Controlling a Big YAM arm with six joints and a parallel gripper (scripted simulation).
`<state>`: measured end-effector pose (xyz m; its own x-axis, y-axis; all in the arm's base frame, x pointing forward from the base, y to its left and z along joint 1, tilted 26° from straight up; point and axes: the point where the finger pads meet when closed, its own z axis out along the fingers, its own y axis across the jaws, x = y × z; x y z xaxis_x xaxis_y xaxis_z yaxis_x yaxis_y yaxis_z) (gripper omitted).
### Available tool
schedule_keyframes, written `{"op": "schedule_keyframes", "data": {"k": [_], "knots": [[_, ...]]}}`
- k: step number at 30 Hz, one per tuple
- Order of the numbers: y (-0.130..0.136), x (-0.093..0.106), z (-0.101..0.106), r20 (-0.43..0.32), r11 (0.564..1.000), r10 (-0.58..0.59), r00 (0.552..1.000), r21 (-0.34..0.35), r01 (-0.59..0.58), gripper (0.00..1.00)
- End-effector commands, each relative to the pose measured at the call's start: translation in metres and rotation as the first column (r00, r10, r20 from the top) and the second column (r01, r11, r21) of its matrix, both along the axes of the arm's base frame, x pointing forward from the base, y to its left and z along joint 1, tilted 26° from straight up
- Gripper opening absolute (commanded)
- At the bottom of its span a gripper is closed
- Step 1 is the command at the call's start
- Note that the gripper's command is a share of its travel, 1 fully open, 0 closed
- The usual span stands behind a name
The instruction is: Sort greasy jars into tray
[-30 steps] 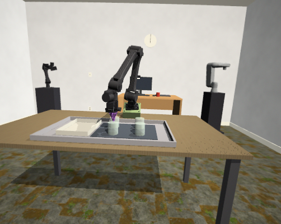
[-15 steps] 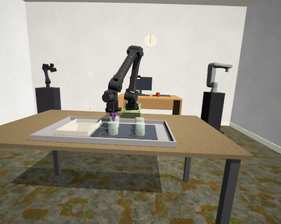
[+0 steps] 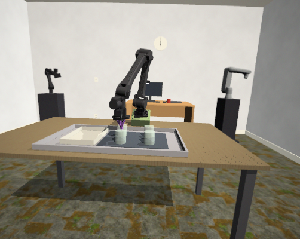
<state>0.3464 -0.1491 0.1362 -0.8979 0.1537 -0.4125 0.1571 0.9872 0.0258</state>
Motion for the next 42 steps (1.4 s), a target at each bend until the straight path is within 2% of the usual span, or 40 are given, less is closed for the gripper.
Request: {"op": "schedule_keyframes", "data": {"k": [1,42], "knots": [[-0.0031,0.0016,0.0057,0.022,1.000,0.007,1.000,-0.015,-0.006,0.00],[-0.0024,-0.0028,0.0035,0.022,1.000,0.007,1.000,-0.015,-0.006,0.00]]}}
